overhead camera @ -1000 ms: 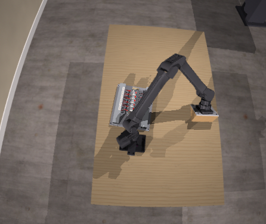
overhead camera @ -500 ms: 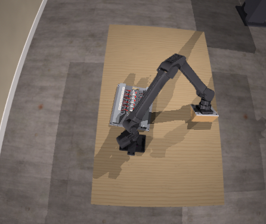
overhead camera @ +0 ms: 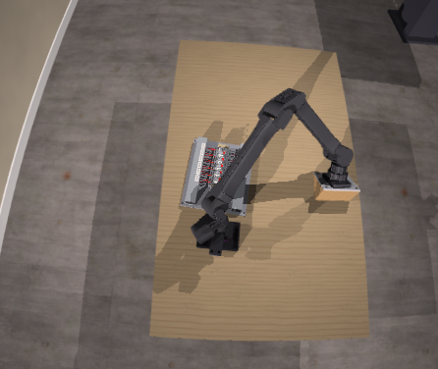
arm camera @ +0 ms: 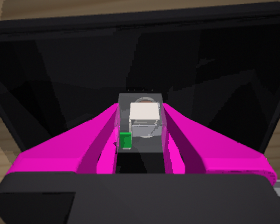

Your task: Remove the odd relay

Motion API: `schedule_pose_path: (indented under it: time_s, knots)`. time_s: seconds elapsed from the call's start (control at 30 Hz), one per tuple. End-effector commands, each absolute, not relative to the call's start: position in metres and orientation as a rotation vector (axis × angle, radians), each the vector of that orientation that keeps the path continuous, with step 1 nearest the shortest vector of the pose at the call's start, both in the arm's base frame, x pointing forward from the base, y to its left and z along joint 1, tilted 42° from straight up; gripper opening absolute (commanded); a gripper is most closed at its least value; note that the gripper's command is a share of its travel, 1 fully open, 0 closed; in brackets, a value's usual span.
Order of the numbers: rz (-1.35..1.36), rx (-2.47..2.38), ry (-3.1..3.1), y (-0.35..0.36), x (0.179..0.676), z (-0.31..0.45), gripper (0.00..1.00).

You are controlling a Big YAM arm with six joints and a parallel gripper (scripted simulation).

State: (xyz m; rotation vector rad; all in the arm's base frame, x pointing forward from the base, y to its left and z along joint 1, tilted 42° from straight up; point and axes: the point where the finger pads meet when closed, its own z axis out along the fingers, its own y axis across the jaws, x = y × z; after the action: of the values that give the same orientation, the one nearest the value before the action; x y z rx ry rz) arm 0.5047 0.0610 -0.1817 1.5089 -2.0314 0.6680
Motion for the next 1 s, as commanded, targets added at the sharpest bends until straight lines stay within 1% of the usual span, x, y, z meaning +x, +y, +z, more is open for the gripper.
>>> schedule_pose_path:
  time_s: [0.0,0.97]
  knots:
    - [0.674,1.513,-2.044,0.0602,0.5111,-0.1841,0.0]
    - [0.685,1.528,-2.045,0.0687,0.5124,-0.1795,0.0]
